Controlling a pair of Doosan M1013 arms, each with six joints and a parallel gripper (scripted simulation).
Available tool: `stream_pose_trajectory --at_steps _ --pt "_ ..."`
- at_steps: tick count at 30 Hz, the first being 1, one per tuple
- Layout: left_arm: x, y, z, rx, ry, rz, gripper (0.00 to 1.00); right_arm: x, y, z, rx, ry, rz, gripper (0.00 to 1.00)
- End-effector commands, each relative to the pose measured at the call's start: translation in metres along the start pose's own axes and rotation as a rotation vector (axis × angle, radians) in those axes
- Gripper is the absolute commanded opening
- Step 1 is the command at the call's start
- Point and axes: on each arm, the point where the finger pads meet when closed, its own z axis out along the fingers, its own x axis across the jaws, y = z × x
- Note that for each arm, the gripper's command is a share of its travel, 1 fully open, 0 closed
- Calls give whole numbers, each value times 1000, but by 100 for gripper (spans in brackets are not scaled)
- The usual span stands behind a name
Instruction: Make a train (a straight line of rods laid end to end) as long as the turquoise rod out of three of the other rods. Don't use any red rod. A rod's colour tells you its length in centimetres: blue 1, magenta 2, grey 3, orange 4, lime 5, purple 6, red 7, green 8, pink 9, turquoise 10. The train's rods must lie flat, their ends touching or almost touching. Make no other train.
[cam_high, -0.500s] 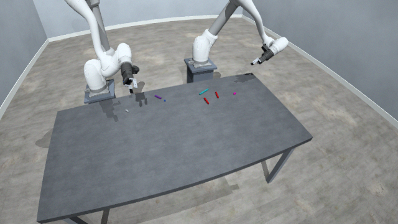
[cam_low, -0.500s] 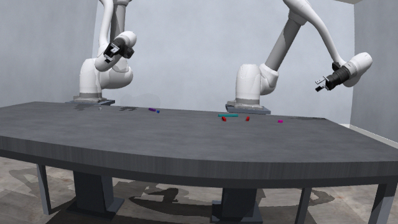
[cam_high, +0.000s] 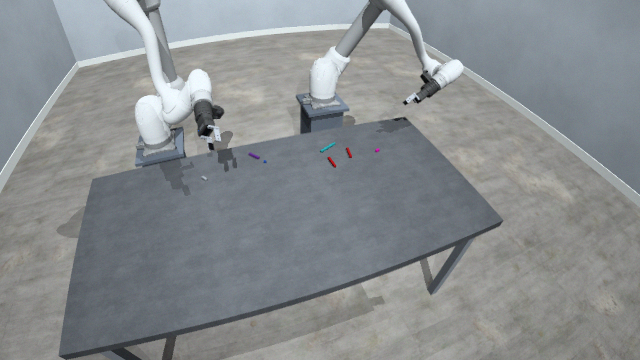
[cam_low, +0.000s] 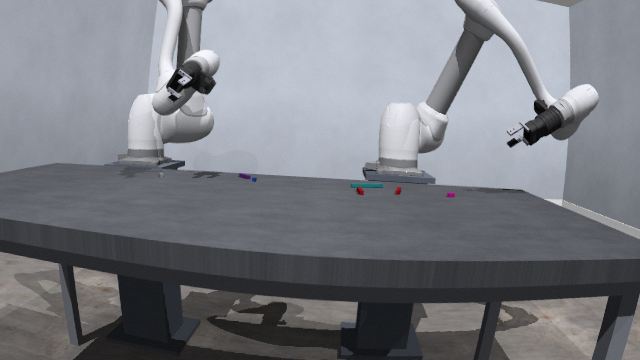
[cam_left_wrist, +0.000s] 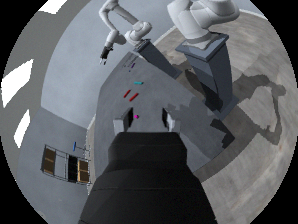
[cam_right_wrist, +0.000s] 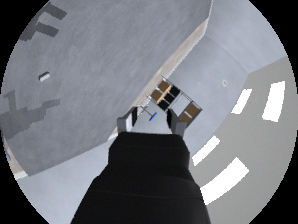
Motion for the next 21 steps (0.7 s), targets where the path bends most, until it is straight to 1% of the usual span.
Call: stream_pose_trajectory --at_steps 1,4,7,9,10,11,13,17,19,20,21 --pt "0 0 -1 -1 1 1 100 1 0 0 0 1 1 100" --pt "1 -1 -1 -2 2 -3 100 0 0 0 -1 -5 10 100" --pt "22 -14 -11 -17 17 -48 100 -4 -4 1 1 -35 59 100" --pt "52 -34 -23 -38 38 -115 100 -13 -7 2 -4 -85 134 100" --pt "72 -48 -30 -51 51 -160 100 -19 -9 2 -9 -120 186 100" --pt "86 -58 -33 -65 65 -212 100 -26 -12 2 -16 -162 248 100" --pt "112 -80 -39 -95 95 -327 100 -36 -17 1 -27 -215 327 100" --pt "164 -127 -49 -123 125 -451 100 -54 -29 -4 -53 -325 491 100" --pt "164 -127 -49 -123 125 -451 100 -54 -29 -4 -53 -325 491 100" --pt "195 -158 -53 -136 139 -516 100 -65 -37 -8 -72 -389 586 100" --pt "203 -167 -53 -143 147 -554 100 -68 -40 -9 -79 -410 618 100"
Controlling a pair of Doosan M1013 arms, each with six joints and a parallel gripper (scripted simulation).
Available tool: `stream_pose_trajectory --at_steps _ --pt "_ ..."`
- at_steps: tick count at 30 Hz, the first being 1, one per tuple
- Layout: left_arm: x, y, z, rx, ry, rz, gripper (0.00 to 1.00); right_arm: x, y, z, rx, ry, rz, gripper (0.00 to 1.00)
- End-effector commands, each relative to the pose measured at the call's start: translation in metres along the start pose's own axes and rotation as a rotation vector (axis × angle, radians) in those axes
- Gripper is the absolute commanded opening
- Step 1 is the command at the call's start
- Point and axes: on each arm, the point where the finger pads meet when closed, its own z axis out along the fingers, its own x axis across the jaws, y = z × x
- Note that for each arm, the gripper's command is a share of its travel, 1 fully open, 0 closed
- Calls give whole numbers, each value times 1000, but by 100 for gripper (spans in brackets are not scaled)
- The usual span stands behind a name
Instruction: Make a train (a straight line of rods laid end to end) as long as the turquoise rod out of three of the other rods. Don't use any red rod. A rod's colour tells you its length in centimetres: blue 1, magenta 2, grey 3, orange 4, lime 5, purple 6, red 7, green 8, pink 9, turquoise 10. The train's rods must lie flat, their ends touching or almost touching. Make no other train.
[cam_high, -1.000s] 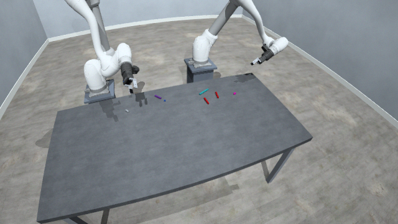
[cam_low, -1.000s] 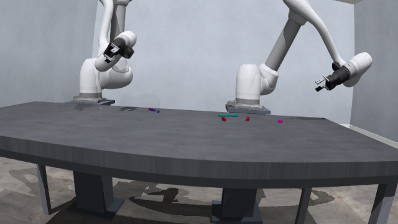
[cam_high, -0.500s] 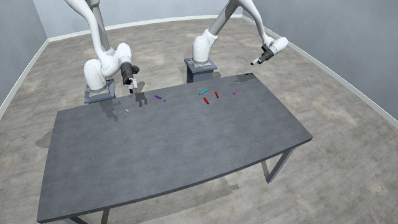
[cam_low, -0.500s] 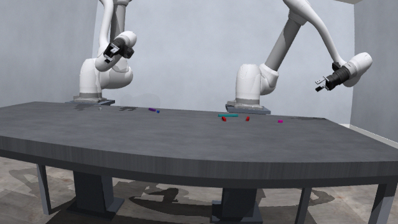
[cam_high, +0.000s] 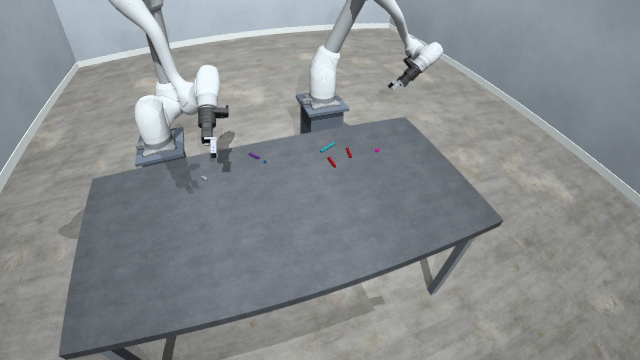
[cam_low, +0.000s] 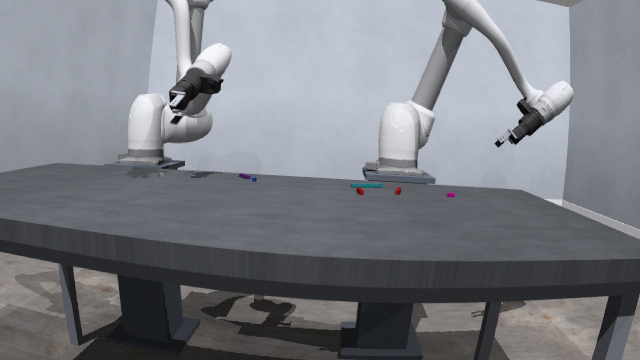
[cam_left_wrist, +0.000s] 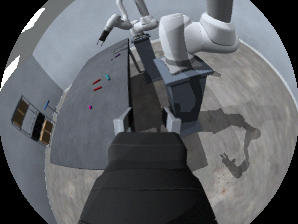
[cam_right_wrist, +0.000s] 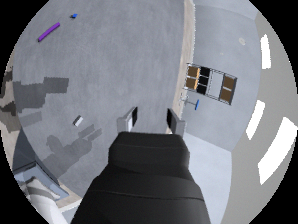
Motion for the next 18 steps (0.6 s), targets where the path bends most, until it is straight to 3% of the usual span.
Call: stream_pose_trajectory --at_steps 1,11,13,15,16,18 --pt "66 -24 -4 -29 28 -128 100 -21 -6 -1 -30 -105 158 100" --pt "213 -102 16 -62 86 -397 100 -84 -29 -20 -149 -369 575 100" --pt "214 -103 17 -62 87 -400 100 -97 -35 -26 -179 -422 658 100" --pt "214 -103 17 -62 87 -400 100 -97 -35 -26 -179 -422 658 100" --pt "214 -103 17 -62 87 -400 100 -109 -42 -32 -210 -471 738 100" --pt "214 -103 17 -62 87 -400 100 -116 -47 -37 -230 -502 787 100"
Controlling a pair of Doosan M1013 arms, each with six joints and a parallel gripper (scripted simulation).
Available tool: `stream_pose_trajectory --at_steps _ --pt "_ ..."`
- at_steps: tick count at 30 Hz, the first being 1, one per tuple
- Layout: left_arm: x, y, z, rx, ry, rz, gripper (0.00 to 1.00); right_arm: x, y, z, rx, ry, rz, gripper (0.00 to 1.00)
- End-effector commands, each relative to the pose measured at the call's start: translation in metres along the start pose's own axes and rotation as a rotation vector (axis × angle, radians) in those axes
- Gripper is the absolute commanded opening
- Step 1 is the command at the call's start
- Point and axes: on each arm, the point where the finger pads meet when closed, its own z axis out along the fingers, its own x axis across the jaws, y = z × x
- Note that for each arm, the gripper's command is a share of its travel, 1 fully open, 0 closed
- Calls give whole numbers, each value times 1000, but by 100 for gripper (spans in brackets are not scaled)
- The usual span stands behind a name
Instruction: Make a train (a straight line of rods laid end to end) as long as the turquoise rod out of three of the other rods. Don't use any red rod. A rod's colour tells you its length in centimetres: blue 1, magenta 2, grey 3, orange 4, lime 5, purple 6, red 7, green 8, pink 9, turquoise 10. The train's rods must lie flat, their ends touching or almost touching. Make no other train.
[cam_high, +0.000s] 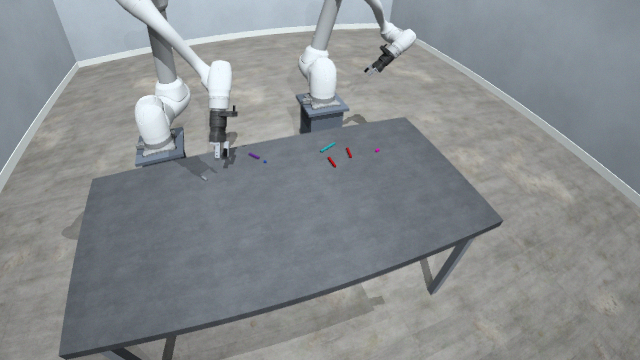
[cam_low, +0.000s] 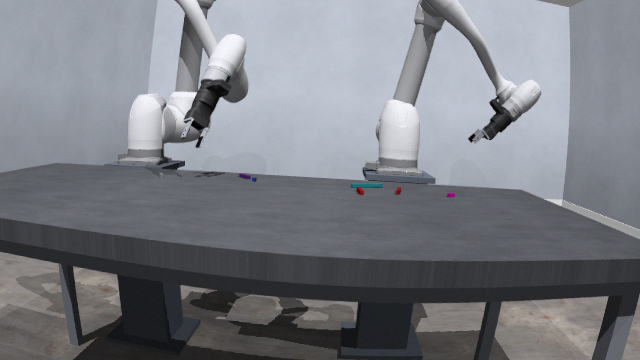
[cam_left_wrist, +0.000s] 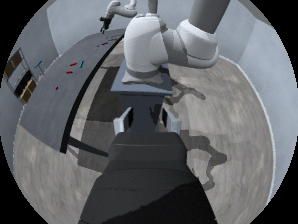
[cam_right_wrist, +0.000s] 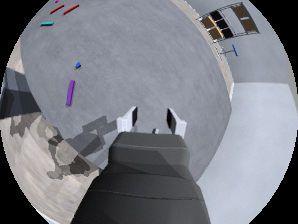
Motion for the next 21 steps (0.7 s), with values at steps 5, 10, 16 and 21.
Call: stream_pose_trajectory --at_steps 5,10,16,21 --pt "5 -2 2 -3 0 -4 100 -53 7 -8 -104 -153 265 100" --pt "5 -2 2 -3 0 -4 100 -88 10 -17 -184 -243 436 100" --pt "5 -2 2 -3 0 -4 100 -124 11 -30 -270 -327 602 100" --pt "5 -2 2 -3 0 -4 100 -158 9 -45 -359 -401 757 100"
